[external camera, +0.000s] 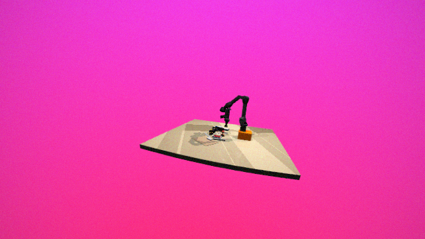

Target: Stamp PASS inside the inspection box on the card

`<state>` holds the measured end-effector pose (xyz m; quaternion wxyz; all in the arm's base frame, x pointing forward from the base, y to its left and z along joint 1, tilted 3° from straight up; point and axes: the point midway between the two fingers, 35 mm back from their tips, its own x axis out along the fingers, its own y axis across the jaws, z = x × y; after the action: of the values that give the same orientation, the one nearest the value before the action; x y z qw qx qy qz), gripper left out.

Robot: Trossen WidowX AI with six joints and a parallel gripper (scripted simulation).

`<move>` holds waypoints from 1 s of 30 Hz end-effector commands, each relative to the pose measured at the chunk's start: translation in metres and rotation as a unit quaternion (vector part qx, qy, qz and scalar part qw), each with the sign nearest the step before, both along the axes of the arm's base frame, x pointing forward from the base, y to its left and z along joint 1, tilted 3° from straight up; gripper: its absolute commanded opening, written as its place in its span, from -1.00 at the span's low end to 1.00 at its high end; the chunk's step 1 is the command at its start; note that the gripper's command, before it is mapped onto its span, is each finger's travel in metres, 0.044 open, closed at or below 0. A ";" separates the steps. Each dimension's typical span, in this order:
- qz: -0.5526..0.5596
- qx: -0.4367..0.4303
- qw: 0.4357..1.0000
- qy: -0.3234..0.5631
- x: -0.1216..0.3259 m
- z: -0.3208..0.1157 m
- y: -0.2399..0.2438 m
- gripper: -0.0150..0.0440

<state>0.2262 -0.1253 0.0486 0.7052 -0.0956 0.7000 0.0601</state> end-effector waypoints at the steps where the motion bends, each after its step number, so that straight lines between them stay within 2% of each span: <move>1: 0.004 0.000 1.000 -0.002 0.000 0.000 -0.004 -0.49; 30: 0.004 0.000 1.000 -0.001 0.001 -0.047 -0.008 -0.49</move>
<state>0.2288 -0.1342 0.0089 0.7068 -0.0980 0.6980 0.0593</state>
